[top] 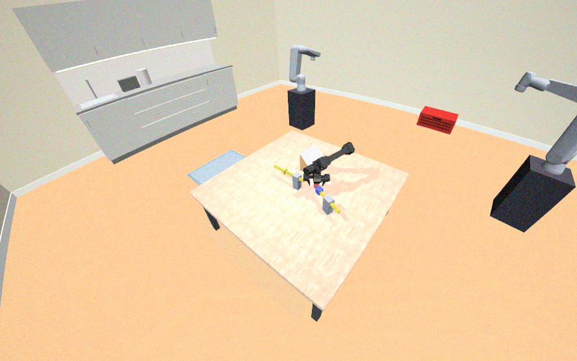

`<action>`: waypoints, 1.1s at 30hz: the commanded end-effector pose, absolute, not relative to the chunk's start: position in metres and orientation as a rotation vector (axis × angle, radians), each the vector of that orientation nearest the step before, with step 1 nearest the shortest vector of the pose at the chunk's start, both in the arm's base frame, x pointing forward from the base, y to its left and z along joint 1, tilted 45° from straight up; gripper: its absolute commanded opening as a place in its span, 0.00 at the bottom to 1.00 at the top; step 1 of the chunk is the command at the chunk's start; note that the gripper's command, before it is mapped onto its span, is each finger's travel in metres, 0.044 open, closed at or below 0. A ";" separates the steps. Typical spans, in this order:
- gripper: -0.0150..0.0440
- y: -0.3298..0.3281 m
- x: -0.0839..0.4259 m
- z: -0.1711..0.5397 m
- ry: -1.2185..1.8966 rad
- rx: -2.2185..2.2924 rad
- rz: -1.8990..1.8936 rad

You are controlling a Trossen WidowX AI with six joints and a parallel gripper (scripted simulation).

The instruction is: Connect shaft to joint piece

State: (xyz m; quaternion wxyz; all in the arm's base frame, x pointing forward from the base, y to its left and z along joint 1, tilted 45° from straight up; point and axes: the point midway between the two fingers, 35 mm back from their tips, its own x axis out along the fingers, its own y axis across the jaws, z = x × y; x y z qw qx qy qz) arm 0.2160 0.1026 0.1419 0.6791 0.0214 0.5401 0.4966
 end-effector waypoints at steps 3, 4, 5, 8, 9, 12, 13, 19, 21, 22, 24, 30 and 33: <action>1.00 0.109 0.214 0.136 1.217 0.057 1.115; 1.00 0.109 0.214 0.135 1.217 0.057 1.115; 0.96 0.109 0.214 0.135 1.217 0.057 1.115; 0.82 0.109 0.214 0.135 1.217 0.057 1.115; 0.78 0.109 0.214 0.135 1.217 0.057 1.115; 0.64 0.109 0.214 0.135 1.217 0.057 1.115; 0.60 0.109 0.214 0.135 1.217 0.057 1.115; 0.56 0.109 0.214 0.135 1.217 0.057 1.115; 0.56 0.109 0.214 0.135 1.217 0.057 1.115; 0.56 0.109 0.214 0.135 1.217 0.057 1.115; 0.56 0.109 0.214 0.135 1.217 0.057 1.115; 0.56 0.109 0.214 0.135 1.217 0.057 1.115; 0.56 0.109 0.214 0.135 1.217 0.057 1.115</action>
